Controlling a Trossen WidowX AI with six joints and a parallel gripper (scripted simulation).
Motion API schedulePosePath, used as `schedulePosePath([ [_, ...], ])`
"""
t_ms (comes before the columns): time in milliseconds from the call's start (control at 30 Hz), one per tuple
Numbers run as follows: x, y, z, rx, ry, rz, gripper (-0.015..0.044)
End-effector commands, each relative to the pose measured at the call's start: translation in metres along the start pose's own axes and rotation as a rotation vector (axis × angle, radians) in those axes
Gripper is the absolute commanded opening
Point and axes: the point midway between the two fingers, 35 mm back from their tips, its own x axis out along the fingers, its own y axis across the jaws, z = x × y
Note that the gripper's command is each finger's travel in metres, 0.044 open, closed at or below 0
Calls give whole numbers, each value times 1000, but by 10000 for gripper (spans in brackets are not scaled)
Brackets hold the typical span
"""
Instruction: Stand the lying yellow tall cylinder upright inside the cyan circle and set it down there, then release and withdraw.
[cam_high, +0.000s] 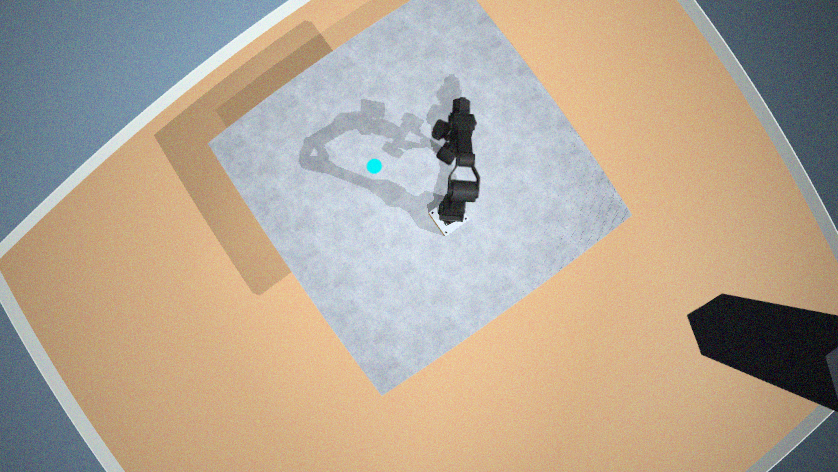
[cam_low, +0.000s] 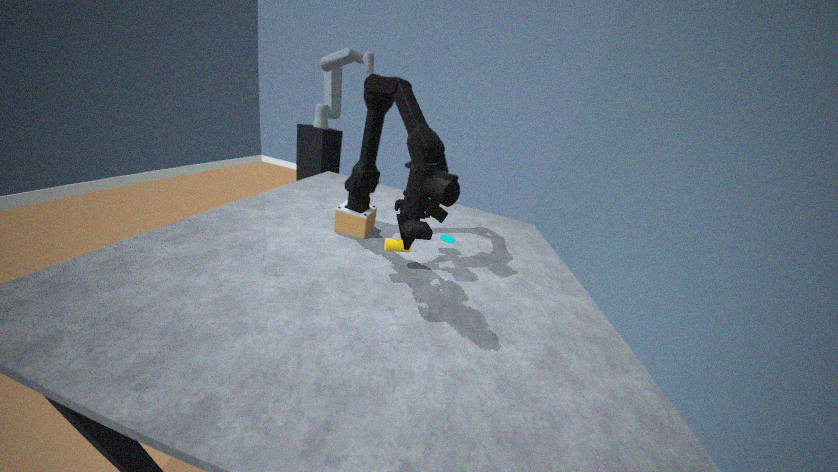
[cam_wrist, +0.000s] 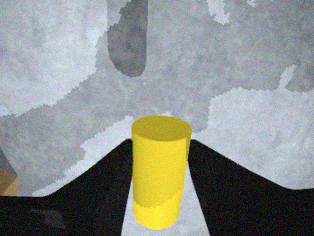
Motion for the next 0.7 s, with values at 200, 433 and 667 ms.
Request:
schedulePosePath([
  [200, -32, 3, -1, 3, -4, 0, 105],
  [433, -46, 5, -2, 2, -3, 1, 105],
  [667, -47, 8, 9, -33, -2, 1, 105],
])
